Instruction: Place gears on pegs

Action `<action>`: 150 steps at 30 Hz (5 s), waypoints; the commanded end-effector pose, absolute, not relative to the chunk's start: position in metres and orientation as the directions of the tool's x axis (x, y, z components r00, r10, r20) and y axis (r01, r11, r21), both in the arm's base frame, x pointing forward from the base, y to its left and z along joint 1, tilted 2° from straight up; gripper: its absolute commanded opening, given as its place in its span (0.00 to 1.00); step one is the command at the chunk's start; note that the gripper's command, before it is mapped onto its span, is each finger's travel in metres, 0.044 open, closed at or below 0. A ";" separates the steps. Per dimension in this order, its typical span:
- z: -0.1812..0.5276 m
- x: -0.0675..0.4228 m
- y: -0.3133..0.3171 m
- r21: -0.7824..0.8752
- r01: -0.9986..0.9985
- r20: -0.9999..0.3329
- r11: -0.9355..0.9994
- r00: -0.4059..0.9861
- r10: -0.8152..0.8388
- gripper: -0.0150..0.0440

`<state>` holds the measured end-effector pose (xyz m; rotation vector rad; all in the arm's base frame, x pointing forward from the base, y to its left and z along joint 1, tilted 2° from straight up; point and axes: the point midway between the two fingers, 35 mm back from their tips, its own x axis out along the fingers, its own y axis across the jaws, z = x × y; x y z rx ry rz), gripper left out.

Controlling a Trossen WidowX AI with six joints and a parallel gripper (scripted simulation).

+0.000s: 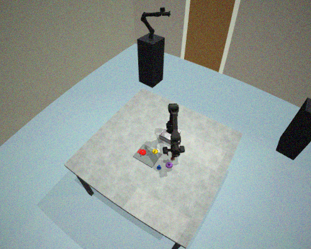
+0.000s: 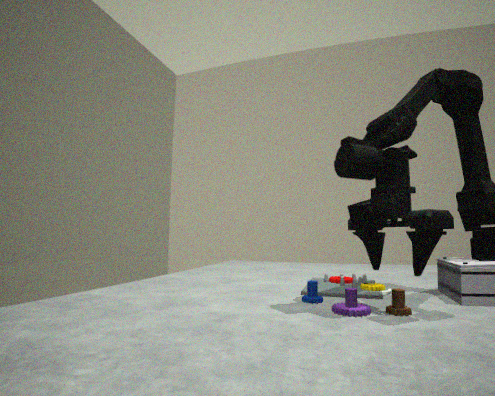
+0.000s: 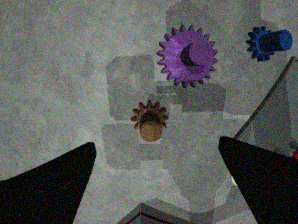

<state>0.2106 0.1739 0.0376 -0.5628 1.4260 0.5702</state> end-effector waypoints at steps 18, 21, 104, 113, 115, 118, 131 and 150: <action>0.010 0.208 0.177 -0.020 -0.669 -0.999 0.743 0.048 0.016 1.00; 0.005 0.208 0.177 -0.020 -0.669 -0.999 0.743 0.048 0.016 1.00; 0.111 0.217 0.179 -0.018 -0.662 -0.998 0.749 0.053 0.023 0.25; 0.133 0.214 0.175 -0.020 -0.667 -0.999 0.745 0.050 0.018 0.25; 0.138 0.213 0.174 -0.020 -0.668 -0.999 0.744 0.049 0.017 0.25; 0.141 0.212 0.173 -0.020 -0.669 -0.999 0.743 0.049 0.016 0.25; 0.132 0.230 0.158 -0.019 -0.660 -0.999 0.751 0.045 0.014 0.25; 0.118 0.257 0.128 -0.020 -0.652 -0.999 0.758 0.041 0.009 0.25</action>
